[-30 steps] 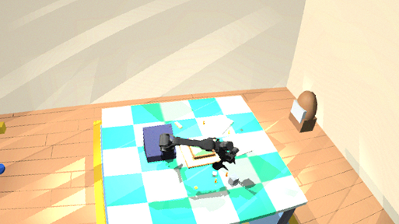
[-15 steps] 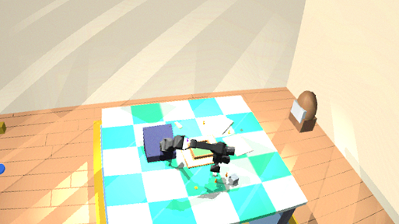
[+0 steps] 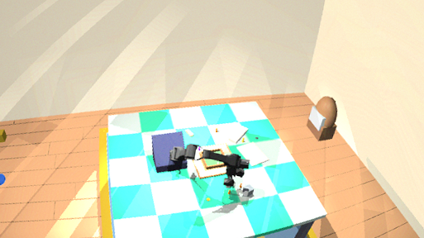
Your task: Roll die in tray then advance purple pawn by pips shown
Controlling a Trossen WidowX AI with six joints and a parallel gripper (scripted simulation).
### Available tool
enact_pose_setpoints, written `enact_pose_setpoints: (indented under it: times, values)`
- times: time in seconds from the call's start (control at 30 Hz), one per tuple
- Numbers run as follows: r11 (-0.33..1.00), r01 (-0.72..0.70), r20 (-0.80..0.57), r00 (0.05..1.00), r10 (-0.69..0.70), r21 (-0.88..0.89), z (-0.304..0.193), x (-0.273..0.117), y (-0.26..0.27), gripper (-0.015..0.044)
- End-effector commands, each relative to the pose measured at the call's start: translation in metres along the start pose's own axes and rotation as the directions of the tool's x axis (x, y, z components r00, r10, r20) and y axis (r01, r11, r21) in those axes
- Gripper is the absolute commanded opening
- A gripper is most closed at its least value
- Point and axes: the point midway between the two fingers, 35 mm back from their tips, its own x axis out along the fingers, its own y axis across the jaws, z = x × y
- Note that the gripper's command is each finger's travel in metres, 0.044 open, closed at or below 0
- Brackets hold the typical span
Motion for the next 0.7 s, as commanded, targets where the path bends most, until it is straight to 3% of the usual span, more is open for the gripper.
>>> enact_pose_setpoints:
  times: [0.0,0.5,0.67]
  values:
    - [1.000,-0.003,-0.002,1.000,0.003,-0.006,-0.001,0.007,0.001,0.0275]
    - [1.000,-0.002,-0.002,1.000,0.002,-0.007,-0.001,0.028,0.001,0.0275]
    - [1.000,-0.002,-0.002,1.000,0.002,-0.007,-0.001,0.028,0.001,0.0144]
